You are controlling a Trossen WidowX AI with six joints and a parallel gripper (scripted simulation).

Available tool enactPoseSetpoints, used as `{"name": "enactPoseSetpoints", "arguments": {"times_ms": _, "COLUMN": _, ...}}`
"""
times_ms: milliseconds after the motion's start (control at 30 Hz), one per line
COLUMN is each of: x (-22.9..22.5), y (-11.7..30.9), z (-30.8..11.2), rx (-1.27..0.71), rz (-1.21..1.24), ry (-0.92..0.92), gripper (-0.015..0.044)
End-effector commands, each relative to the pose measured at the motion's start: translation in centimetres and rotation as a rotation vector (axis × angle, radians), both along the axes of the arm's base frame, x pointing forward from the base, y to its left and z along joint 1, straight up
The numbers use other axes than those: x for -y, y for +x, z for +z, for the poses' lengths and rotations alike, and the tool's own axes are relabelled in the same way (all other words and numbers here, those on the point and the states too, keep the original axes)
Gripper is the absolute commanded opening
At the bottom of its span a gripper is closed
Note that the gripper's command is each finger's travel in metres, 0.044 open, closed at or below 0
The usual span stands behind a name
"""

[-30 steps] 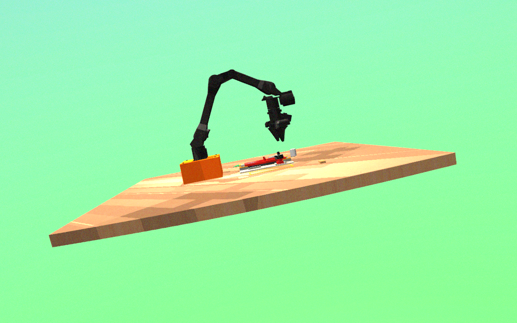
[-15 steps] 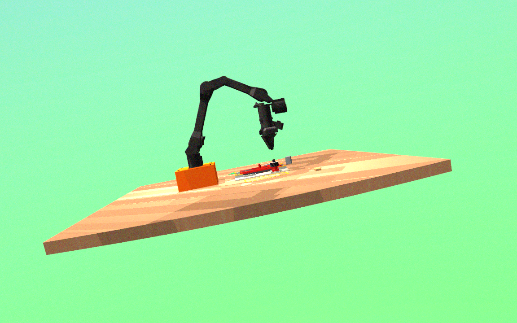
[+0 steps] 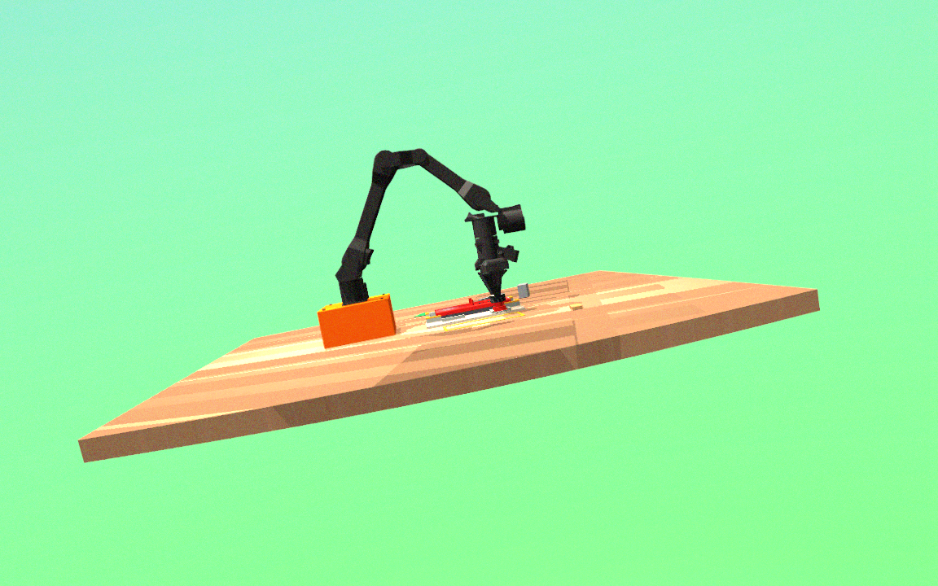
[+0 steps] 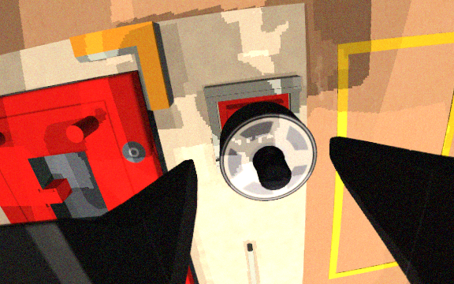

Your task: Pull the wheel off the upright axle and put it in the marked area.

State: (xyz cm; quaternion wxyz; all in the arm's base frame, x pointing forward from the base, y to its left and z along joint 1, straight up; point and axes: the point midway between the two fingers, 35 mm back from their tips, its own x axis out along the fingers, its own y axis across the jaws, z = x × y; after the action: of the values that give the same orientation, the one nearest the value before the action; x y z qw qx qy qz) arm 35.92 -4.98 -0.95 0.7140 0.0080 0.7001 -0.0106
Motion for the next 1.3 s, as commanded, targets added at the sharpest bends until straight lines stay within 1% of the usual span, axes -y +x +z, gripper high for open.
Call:
{"name": "enactPoseSetpoints", "arguments": {"times_ms": 0, "x": 0.1, "y": 0.2, "z": -0.5, "rx": 0.009, "rz": -0.003, "ry": -0.006, "gripper": 0.0300}}
{"name": "enactPoseSetpoints", "arguments": {"times_ms": 100, "x": 0.0, "y": -0.1, "z": -0.2, "rx": -0.002, "rz": 0.000, "ry": 0.000, "gripper": 0.0221}}
{"name": "enactPoseSetpoints", "arguments": {"times_ms": 400, "x": 0.0, "y": -0.1, "z": -0.2, "rx": -0.002, "rz": 0.000, "ry": 0.000, "gripper": 0.0161}}
{"name": "enactPoseSetpoints", "arguments": {"times_ms": 600, "x": 0.0, "y": 0.0, "z": -0.1, "rx": -0.001, "rz": 0.000, "ry": 0.000, "gripper": 0.0004}}
{"name": "enactPoseSetpoints", "arguments": {"times_ms": 1267, "x": 0.0, "y": 0.0, "z": 0.5, "rx": 0.000, "rz": -0.001, "ry": -0.001, "gripper": 0.0000}}
